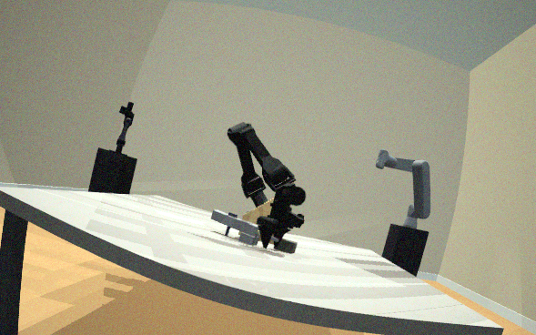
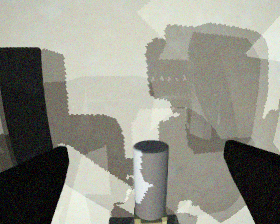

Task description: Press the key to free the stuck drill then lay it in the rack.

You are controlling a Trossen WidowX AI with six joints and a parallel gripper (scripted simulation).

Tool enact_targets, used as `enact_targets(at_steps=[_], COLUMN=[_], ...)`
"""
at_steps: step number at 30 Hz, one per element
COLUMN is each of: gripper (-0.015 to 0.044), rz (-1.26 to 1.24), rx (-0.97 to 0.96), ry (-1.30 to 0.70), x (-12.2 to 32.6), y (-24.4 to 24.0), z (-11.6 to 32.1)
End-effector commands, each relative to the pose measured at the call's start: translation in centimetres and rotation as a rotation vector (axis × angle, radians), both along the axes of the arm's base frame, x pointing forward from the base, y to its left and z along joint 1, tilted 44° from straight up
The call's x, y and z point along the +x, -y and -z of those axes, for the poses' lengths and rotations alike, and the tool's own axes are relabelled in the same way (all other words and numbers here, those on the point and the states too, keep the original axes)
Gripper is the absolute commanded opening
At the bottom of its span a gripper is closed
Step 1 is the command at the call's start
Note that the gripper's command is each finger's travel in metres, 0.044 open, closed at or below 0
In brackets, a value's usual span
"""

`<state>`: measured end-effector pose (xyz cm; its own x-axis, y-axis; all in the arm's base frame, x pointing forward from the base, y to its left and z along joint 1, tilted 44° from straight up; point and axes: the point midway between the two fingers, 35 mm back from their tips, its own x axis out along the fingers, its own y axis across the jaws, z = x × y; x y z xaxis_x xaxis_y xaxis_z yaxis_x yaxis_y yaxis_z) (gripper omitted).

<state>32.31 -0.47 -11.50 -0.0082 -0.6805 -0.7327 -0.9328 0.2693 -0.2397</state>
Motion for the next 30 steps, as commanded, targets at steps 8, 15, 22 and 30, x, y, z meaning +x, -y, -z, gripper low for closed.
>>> enact_targets(at_steps=[8, 15, 22, 30], gripper=[0.044, 0.044, 0.0282, 0.0072], rz=[-0.003, -0.003, 0.0, 0.0], rx=[-0.003, -0.004, 0.0, 0.0], ry=[-0.004, -0.004, 0.003, 0.003], x=[-0.3, -0.42, -0.19, -0.19], y=[0.43, 0.57, 0.41, 0.41], z=[-0.21, -0.29, -0.25, -0.25])
